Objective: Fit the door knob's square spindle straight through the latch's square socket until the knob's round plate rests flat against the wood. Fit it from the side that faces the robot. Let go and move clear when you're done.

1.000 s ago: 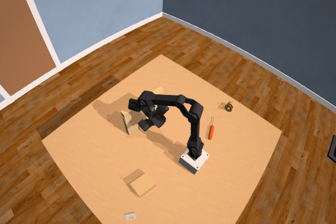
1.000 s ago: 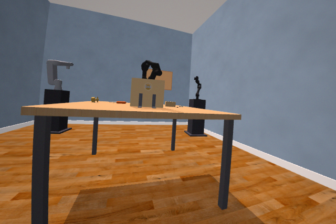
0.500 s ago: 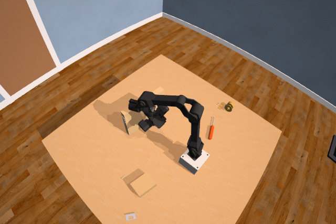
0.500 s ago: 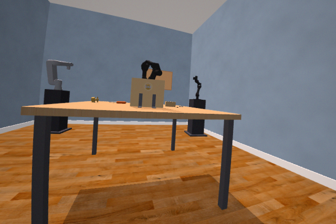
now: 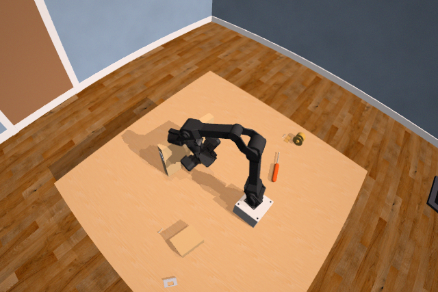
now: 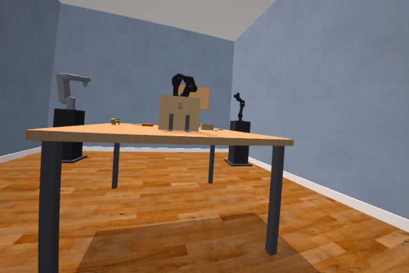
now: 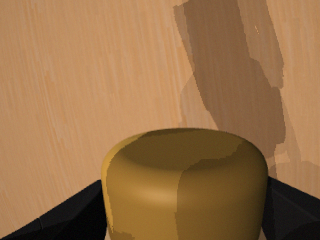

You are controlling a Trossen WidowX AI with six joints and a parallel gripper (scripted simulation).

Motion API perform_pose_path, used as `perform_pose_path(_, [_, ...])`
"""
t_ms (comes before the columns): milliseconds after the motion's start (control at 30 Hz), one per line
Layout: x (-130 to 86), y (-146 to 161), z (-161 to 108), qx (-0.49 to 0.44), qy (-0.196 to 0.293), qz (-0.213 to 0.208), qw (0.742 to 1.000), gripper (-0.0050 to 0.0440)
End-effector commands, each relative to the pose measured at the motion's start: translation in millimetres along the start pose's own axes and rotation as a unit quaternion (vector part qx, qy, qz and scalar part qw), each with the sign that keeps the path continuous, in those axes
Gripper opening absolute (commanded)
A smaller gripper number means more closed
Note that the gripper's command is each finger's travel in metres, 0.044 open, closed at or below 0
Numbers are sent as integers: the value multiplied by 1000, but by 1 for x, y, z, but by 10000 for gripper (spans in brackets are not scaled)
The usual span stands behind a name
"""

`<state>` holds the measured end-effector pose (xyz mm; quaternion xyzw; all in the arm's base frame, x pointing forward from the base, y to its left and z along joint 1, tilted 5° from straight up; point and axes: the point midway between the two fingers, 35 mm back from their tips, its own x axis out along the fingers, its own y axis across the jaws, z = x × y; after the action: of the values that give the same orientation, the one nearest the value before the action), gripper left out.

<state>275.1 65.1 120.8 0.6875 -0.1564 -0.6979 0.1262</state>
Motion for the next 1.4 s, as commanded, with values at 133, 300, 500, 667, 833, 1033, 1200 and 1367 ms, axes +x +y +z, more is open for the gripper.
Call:
perform_pose_path(133, [-3,1,-6,2,4,0,1000,0])
perform_pose_path(300, [-3,1,-6,2,4,0,1000,0])
perform_pose_path(500, [-3,1,-5,1,4,0,1000,0])
perform_pose_path(667, [-2,0,-3,-2,5,1,1000,0])
perform_pose_path(833, [-2,0,-2,-4,5,2,1000,0])
perform_pose_path(1033, [-1,0,0,-5,5,3,1000,0])
perform_pose_path(1200, [-1,0,0,-4,5,3,1000,0])
perform_pose_path(1367, [-2,1,-1,-3,5,3,1000,0])
